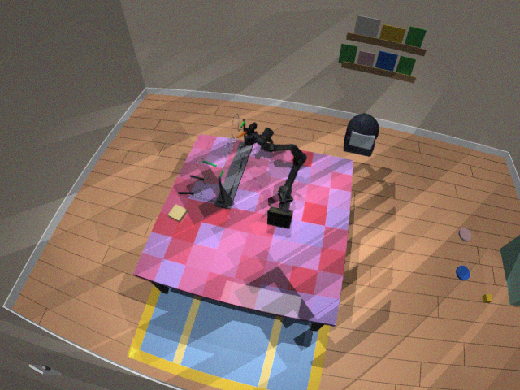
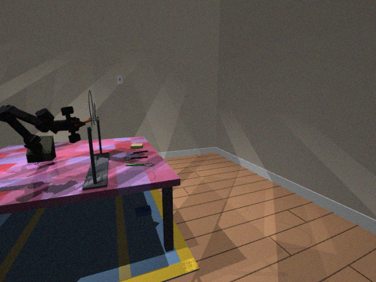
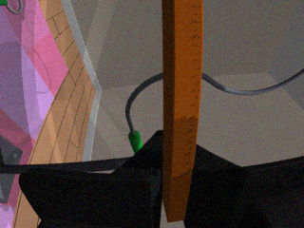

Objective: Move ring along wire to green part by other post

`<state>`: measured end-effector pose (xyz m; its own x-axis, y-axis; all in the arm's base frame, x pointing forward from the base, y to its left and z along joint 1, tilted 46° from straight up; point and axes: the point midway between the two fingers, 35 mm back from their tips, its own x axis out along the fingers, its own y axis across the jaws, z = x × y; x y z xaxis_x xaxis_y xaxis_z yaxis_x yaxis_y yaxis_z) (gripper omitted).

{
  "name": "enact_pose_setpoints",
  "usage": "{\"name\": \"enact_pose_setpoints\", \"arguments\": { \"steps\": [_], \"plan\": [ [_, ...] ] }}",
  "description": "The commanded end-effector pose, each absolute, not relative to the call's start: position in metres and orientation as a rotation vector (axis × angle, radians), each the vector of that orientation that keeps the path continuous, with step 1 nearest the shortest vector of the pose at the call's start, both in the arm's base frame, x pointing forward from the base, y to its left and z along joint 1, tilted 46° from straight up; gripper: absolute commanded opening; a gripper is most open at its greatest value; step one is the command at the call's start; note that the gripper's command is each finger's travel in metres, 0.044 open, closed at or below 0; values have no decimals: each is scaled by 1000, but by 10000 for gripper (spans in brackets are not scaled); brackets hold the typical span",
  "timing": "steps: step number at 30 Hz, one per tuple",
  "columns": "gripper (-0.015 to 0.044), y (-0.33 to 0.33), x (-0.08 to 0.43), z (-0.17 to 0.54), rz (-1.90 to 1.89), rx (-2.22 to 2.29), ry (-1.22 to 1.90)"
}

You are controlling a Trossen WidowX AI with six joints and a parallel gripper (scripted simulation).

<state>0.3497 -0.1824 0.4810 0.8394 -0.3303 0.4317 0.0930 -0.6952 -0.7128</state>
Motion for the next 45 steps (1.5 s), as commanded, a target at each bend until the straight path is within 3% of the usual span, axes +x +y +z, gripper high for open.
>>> {"name": "enact_pose_setpoints", "arguments": {
  "steps": [1,23,45],
  "plan": [
    [-150,-190,350,471,-685,-2159,195],
    [-150,-219,350,390,-573,-1623,321],
    [-150,-205,352,309,-453,-1114,408]
  ]
}}
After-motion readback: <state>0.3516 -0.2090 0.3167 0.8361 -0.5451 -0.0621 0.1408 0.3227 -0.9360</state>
